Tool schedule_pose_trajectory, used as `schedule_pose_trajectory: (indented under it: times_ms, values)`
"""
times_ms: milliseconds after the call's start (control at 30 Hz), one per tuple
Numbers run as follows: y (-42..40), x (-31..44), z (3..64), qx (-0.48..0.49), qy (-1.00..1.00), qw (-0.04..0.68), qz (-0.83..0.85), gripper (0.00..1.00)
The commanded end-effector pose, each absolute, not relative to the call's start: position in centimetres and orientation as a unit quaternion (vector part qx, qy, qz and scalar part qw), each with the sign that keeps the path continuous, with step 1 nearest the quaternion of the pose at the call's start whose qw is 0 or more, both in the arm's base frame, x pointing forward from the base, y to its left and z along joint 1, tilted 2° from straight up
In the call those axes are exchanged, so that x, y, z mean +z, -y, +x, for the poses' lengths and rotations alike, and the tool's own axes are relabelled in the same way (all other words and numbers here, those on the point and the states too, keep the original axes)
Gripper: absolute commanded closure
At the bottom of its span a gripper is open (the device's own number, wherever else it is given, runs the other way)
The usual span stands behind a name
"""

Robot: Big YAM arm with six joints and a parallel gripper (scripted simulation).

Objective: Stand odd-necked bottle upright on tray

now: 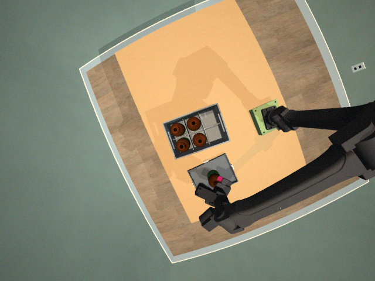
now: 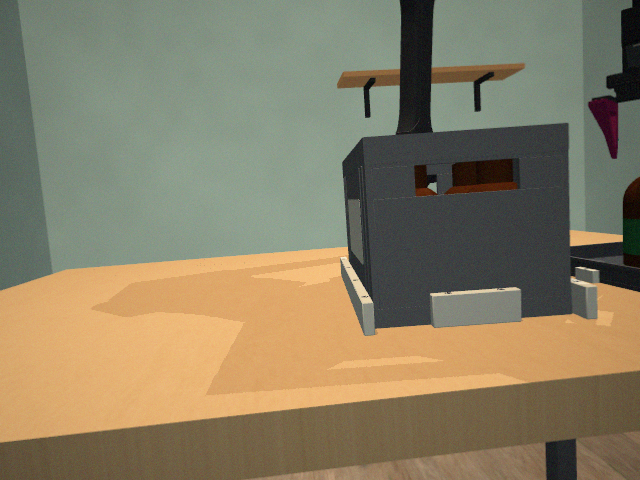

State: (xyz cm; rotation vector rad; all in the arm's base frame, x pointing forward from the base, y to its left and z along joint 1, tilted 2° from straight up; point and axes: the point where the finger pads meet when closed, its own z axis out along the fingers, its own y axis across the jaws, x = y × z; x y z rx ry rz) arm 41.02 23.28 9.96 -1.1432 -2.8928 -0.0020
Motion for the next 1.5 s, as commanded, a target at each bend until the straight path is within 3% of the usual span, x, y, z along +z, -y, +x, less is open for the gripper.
schedule_pose_trajectory:
  times_ms: [0,1467]
  values:
    - [-24.8,13.5,42.4,-0.029,0.93,-0.006,-0.366,0.0]
    - [-23.8,20.1,42.7,-0.024,0.93,-0.002,-0.367,0.0]
